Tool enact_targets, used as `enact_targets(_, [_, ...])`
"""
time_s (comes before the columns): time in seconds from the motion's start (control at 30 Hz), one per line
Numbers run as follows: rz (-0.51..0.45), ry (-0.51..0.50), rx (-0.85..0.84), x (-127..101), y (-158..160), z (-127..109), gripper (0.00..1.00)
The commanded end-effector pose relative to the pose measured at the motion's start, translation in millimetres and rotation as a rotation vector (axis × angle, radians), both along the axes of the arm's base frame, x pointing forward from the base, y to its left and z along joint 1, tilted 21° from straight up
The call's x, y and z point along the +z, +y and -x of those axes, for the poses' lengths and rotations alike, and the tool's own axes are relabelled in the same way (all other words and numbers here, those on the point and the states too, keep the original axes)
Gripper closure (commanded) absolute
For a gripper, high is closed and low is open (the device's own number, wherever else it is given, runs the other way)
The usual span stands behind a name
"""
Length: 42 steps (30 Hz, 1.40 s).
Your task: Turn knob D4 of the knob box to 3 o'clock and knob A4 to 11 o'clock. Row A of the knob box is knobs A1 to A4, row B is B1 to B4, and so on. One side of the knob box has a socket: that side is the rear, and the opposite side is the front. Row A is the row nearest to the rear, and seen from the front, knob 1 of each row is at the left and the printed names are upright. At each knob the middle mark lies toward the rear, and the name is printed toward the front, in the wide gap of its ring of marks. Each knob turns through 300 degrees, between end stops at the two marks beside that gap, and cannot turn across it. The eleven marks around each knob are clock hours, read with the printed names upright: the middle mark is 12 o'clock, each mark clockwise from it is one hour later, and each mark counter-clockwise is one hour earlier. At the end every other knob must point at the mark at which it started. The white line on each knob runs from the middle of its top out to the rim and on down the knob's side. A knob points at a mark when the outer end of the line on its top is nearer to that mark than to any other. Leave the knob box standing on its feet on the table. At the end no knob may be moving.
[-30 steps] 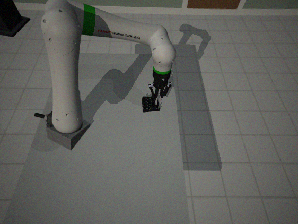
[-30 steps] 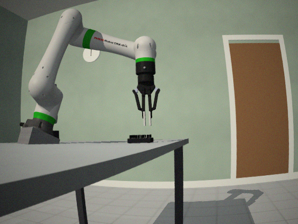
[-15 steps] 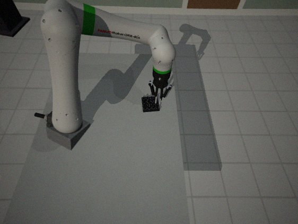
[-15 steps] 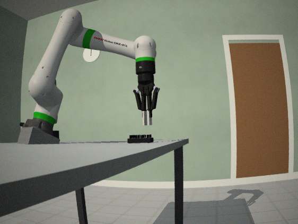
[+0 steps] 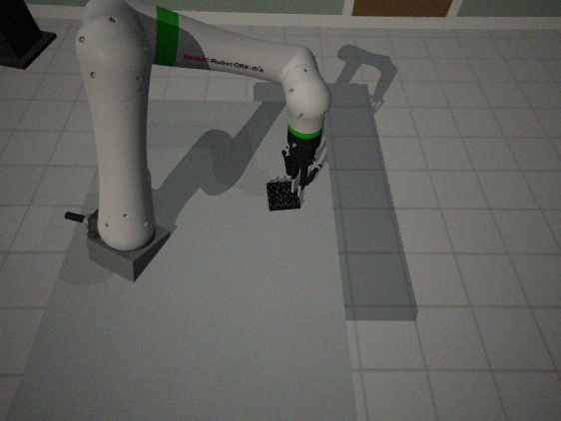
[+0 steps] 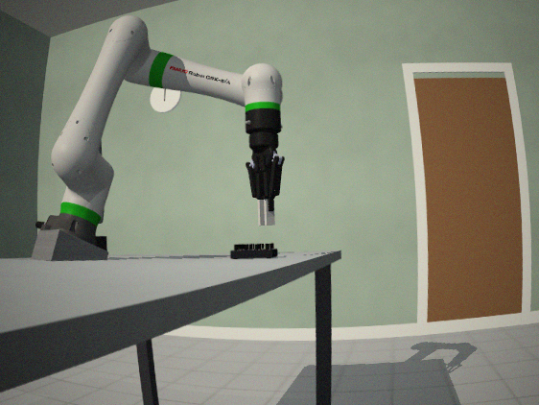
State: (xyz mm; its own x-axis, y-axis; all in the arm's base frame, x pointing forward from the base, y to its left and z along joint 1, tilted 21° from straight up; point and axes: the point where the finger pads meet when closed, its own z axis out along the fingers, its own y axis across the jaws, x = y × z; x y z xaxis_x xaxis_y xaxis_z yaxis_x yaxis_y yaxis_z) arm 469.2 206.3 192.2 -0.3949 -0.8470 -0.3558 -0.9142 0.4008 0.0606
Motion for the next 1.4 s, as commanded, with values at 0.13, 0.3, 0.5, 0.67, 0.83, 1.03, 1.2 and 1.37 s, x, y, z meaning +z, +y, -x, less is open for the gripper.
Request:
enact_targets(0.13, [-0.015,0.087,-0.246,1.9,-0.7,0.0,0.88])
enact_targets(0.3, [-0.028,0.133,-0.372,2.7,-1.0,0.1,0.88])
enact_targets(0.5, [-0.037,0.167,-0.463,3.4,-1.3,0.2,0.88])
enact_targets(0.67, [-0.040,0.179,-0.495,3.6,-1.4,0.2,0.88])
enact_targets(0.83, [-0.040,0.179,-0.495,3.6,-1.4,0.2,0.88])
enact_targets(1.03, [-0.040,0.179,-0.495,3.6,-1.4,0.2,0.88])
enact_targets(1.2, [-0.040,0.179,-0.495,3.6,-1.4,0.2,0.88])
enact_targets(1.37, [-0.040,0.179,-0.495,3.6,-1.4,0.2,0.88])
